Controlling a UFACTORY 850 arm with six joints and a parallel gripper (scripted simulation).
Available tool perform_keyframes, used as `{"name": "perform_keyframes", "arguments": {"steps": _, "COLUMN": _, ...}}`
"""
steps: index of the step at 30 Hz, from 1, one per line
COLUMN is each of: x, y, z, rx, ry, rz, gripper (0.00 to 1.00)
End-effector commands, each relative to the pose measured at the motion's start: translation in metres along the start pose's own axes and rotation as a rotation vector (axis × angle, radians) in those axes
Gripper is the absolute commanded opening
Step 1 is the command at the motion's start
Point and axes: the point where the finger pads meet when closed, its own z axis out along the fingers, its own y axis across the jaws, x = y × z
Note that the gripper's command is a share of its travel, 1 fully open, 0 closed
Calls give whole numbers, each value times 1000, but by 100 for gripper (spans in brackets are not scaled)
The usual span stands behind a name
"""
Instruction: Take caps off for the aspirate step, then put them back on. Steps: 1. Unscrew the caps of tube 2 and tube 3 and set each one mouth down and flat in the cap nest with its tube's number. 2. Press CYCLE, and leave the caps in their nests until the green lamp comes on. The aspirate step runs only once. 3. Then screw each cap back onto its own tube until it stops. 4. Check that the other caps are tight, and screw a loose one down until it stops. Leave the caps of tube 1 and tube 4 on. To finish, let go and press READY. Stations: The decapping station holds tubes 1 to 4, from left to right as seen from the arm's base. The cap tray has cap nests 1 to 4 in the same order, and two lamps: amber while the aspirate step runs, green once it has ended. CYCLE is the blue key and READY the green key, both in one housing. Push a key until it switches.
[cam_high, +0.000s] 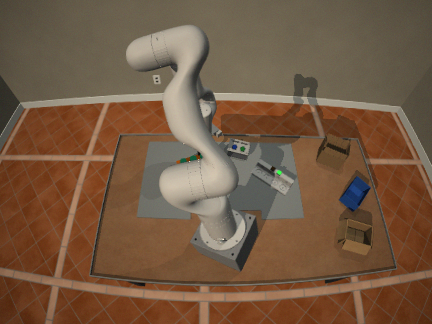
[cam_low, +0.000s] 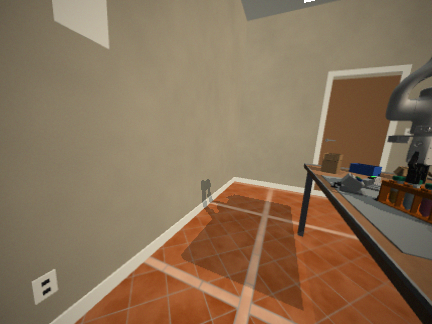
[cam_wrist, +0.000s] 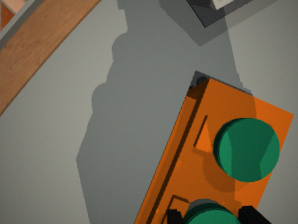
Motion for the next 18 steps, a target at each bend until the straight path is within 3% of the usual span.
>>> {"name": "perform_keyframes", "arguments": {"steps": 1, "x": 0, "y": -1, "z": 0, "rx": 6, "ry": 6, "rz": -1, "gripper": 0}}
{"name": "perform_keyframes", "arguments": {"steps": 4, "x": 0, "y": -1, "z": 0, "rx": 6, "ry": 6, "rz": -1, "gripper": 0}}
{"name": "perform_keyframes", "arguments": {"steps": 18, "x": 0, "y": -1, "z": 1, "rx": 8, "ry": 5, "rz": 432, "gripper": 0}}
